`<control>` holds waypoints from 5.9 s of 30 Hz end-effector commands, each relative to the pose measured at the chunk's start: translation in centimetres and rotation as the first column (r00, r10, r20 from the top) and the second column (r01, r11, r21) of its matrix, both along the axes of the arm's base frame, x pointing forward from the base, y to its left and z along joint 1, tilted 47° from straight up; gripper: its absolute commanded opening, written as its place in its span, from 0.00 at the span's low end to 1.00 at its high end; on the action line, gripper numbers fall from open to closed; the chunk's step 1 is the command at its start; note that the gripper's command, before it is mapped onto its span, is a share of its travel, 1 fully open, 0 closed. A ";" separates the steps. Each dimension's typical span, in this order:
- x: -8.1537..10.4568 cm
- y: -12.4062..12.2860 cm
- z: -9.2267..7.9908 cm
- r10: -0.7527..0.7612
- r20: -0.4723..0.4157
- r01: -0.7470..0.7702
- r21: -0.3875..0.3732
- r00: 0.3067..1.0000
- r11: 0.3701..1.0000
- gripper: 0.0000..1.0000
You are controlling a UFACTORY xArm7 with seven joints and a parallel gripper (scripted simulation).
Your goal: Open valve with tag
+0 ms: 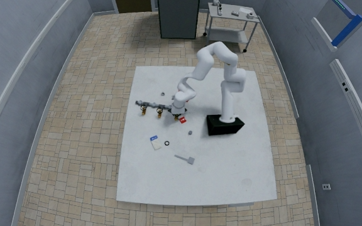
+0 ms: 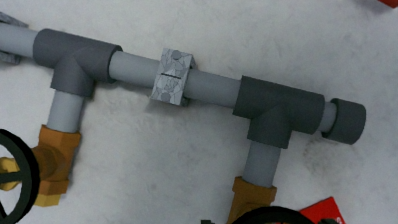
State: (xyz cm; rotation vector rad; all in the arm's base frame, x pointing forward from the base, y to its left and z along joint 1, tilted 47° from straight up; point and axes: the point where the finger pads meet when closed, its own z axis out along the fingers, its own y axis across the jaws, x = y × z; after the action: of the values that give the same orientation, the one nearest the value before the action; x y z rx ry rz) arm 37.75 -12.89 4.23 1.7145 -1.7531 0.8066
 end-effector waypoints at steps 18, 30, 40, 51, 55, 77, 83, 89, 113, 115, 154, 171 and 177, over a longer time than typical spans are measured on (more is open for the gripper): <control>0.2 0.2 0.0 0.297 -0.328 -0.300 0.042 0.897 0.953 0.00; 0.2 0.2 0.0 0.606 -0.693 -0.627 0.281 0.391 0.726 0.00; 0.2 0.2 0.0 0.643 -0.756 -0.685 0.533 -0.123 0.496 0.00; 0.2 0.2 0.0 0.492 -0.612 -0.557 0.784 -0.619 0.275 0.00; 0.2 0.2 0.0 0.376 -0.484 -0.441 0.875 -0.790 0.200 0.00; 0.2 0.2 0.0 0.095 -0.178 -0.167 0.979 -0.979 0.116 0.00; 0.2 0.2 0.0 0.092 -0.176 -0.165 0.979 -0.980 0.116 1.00; 0.2 0.2 0.0 0.092 -0.176 -0.165 0.979 -0.980 0.116 1.00; 0.2 0.2 0.0 0.113 -0.198 -0.185 0.975 -0.974 0.119 1.00; 0.2 0.2 0.0 0.133 -0.221 -0.205 0.971 -0.966 0.122 1.00; 0.2 0.2 0.0 0.525 -0.585 -0.523 0.191 0.619 0.830 1.00; 0.2 0.1 0.0 0.021 -0.018 -0.021 0.001 1.000 1.000 1.00; 0.2 0.1 0.0 -0.009 0.017 0.009 0.002 1.000 1.000 1.00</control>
State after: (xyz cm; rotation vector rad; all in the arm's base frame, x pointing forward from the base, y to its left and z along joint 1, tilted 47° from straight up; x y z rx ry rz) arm 37.72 -12.88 4.22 1.7104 -1.7592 0.8042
